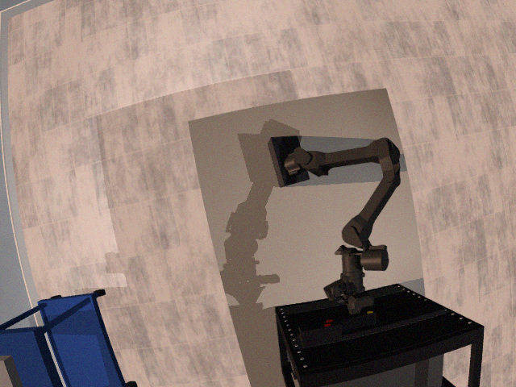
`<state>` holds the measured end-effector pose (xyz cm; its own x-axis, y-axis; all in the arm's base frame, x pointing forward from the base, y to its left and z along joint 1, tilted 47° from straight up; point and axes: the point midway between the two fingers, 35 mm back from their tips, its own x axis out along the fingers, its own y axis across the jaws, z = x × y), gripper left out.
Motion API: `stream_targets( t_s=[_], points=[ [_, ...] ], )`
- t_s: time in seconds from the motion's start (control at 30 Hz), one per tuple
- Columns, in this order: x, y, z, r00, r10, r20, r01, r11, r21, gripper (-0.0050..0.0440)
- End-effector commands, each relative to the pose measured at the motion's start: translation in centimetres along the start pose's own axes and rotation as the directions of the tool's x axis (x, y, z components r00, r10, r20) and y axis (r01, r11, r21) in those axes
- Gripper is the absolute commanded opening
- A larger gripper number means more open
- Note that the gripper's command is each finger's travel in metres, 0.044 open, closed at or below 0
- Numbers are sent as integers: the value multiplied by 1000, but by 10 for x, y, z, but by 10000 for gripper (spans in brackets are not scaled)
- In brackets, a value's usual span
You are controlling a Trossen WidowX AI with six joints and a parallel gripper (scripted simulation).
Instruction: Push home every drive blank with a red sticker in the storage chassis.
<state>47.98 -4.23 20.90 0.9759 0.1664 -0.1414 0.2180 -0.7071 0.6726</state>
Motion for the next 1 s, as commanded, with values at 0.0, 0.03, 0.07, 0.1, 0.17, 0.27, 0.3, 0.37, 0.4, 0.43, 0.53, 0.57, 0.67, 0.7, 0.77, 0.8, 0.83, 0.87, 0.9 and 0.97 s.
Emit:
stream_targets(
  t_s=[0.0, 0.03, 0.07, 0.1, 0.17, 0.27, 0.3, 0.37, 0.4, 0.43, 0.53, 0.57, 0.67, 0.7, 0.77, 0.8, 0.83, 0.87, 0.9, 0.97],
  points=[
    [2, 10, -6, 1000, 27, -10, -27, 1000, -6, 0],
    [2, 10, -6, 1000, 27, -10, -27, 1000, -6, 0],
    [2, 10, -6, 1000, 27, -10, -27, 1000, -6, 0],
    [2, 10, -6, 1000, 27, -10, -27, 1000, -6, 0],
    [2, 10, -6, 1000, 27, -10, -27, 1000, -6, 0],
    [2, 10, -6, 1000, 27, -10, -27, 1000, -6, 0],
    [2, 10, -6, 1000, 27, -10, -27, 1000, -6, 0],
    [2, 10, -6, 1000, 27, -10, -27, 1000, -6, 0],
    [2, 10, -6, 1000, 27, -10, -27, 1000, -6, 0],
    [3, 11, -6, 1000, 27, -10, -27, 1000, -6, 0],
    [4, 11, -7, 1000, 27, -10, -27, 1000, -6, 0],
    [5, 11, -7, 1000, 27, -10, -27, 1000, -6, 0],
    [5, 11, -7, 1000, 27, -10, -27, 1000, -6, 0],
    [5, 11, -7, 1000, 27, -10, -27, 1000, -6, 0],
    [5, 11, -7, 1000, 27, -10, -27, 1000, -6, 0],
    [5, 11, -7, 1000, 27, -10, -27, 1000, -6, 0],
    [5, 11, -7, 1000, 27, -10, -27, 1000, -6, 0],
    [5, 11, -7, 1000, 27, -10, -27, 1000, -6, 0],
    [5, 11, -7, 1000, 27, -10, -27, 1000, -6, 0],
    [5, 11, -7, 1000, 27, -10, -27, 1000, -6, 0]
  ],
)
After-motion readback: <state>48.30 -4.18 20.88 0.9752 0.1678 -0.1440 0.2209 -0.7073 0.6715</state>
